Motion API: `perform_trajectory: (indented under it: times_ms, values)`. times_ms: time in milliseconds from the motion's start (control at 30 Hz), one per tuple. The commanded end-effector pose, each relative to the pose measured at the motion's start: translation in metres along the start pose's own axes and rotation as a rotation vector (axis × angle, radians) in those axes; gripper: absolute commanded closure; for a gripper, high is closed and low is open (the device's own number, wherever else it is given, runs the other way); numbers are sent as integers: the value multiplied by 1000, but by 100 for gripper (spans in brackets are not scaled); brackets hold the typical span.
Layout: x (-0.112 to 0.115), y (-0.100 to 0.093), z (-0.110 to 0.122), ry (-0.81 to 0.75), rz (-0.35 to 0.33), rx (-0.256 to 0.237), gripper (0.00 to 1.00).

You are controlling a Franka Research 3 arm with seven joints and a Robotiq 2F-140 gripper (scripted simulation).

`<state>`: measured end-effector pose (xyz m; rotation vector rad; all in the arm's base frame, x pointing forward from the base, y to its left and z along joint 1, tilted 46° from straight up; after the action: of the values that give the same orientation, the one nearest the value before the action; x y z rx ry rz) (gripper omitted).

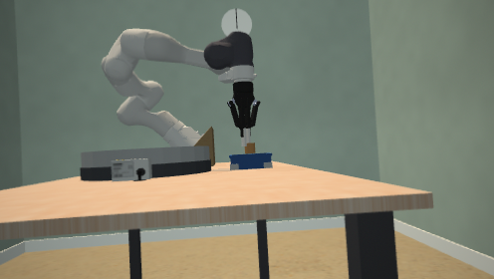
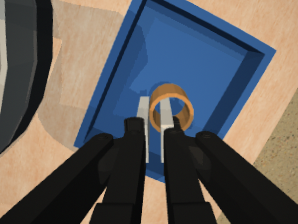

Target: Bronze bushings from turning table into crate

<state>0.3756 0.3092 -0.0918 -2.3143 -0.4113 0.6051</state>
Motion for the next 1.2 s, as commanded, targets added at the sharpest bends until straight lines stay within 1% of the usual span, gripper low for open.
perform_trajectory:
  times_ms: [0,800,1167]
  values:
    - [1,1,0,-1,-6,0,100]
    - [1,36,0,-1,-6,0,100]
    - [1,40,0,-1,-6,0,100]
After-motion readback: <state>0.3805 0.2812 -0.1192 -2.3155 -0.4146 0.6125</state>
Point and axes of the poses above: the point where the finger pads meet when closed, its own y axis out along the fingers, its own z axis across the jaws, x = y × z, the point moved 8 cm from there along -y, back along the fingers, and after that the axes turned 2 degrees about -y, right-handed, at the moved point
